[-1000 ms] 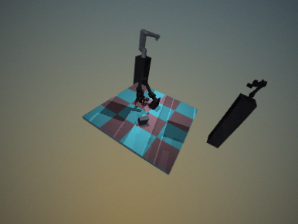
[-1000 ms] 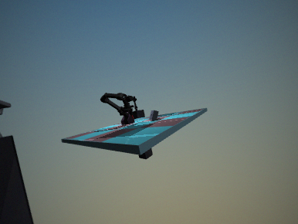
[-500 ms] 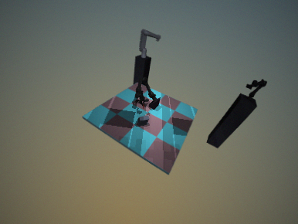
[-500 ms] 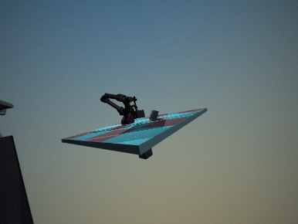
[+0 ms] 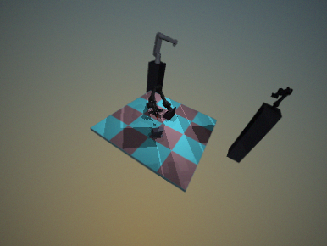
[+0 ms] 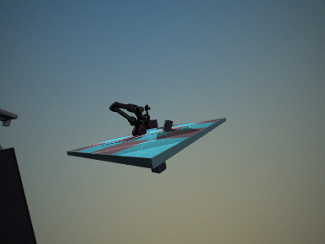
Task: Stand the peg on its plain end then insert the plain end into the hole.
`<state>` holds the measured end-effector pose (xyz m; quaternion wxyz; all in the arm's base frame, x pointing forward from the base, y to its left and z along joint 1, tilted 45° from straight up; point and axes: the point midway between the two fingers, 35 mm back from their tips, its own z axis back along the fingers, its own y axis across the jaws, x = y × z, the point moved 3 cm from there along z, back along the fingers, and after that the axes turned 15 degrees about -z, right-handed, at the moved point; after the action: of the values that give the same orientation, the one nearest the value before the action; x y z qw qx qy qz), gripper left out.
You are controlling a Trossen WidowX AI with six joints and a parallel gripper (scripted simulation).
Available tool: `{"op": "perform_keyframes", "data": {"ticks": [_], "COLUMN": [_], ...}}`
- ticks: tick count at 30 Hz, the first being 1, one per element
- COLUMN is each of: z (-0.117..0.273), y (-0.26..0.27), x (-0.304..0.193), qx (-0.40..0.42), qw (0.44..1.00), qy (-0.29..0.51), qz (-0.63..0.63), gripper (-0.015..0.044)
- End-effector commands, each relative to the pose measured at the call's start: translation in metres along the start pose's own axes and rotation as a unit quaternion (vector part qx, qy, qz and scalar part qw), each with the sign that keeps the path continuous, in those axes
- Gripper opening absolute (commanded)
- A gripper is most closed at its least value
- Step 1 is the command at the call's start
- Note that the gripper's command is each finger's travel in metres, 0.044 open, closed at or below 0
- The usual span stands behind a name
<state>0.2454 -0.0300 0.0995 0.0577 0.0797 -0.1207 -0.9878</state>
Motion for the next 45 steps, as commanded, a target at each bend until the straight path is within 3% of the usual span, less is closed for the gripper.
{"op": "perform_keyframes", "data": {"ticks": [1, 45], "z": [-0.004, -0.013], "y": [-0.001, 0.006], "x": [-0.003, -0.045], "qx": [-0.02, -0.147], "qw": [1.0, 0.973], "qy": [0.013, 0.173], "qz": [-0.004, -0.03], "gripper": [0.0, 0.0]}}
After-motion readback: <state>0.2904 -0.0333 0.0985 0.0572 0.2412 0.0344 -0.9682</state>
